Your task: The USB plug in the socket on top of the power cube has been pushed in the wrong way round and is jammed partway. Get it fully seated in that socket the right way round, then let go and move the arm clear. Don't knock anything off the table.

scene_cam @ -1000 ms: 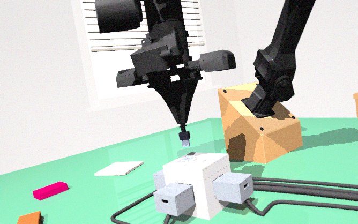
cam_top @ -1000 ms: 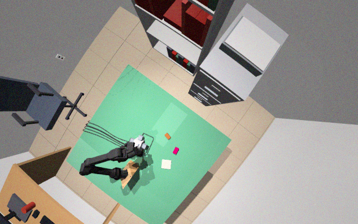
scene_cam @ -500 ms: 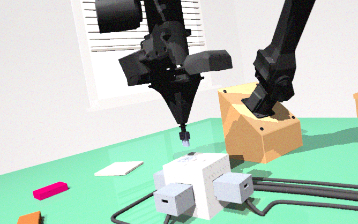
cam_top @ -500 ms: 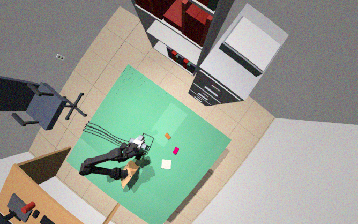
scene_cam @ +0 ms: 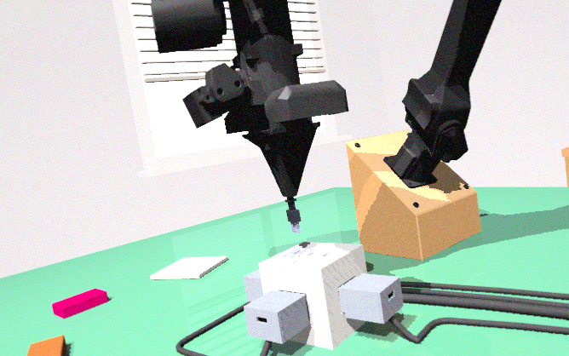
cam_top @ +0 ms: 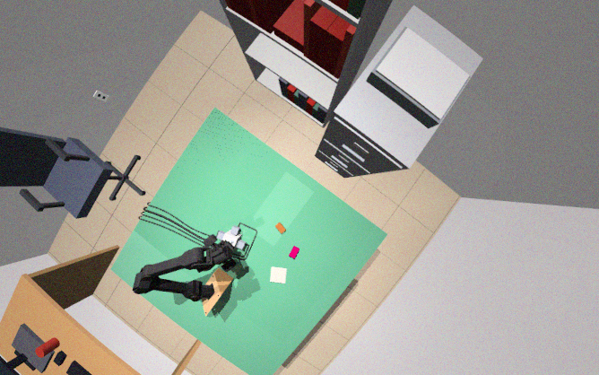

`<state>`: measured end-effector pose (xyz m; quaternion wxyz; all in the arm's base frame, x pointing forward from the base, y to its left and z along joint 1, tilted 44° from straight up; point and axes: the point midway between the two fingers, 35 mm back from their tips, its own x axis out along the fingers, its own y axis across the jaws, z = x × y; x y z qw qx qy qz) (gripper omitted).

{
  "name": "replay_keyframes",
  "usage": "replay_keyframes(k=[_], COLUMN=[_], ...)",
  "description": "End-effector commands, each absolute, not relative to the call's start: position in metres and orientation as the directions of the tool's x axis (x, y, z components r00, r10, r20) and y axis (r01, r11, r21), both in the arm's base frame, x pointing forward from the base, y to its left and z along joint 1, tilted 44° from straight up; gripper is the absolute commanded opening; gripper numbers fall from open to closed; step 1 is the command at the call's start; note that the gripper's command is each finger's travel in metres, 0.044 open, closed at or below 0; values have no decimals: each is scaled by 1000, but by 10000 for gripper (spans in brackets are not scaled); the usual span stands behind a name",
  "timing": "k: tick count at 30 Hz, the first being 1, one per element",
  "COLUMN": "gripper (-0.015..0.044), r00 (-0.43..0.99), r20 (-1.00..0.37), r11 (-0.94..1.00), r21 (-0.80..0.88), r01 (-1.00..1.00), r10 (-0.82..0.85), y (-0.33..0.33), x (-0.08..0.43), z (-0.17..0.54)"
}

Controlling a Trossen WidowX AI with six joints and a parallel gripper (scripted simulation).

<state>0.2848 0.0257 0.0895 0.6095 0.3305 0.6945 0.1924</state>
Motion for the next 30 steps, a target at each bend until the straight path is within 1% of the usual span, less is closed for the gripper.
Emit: replay_keyframes(k=[1, 17, 30], gripper=[0, 0, 0], r00=[-38, -38, -38], r20=[-720, -720, -720], r11=[691, 547, 359], r21=[648, 491, 299], r01=[321, 678, 884], r10=[693, 693, 693], y=[26, 26, 26], x=[285, 285, 285], z=[89, 89, 89])
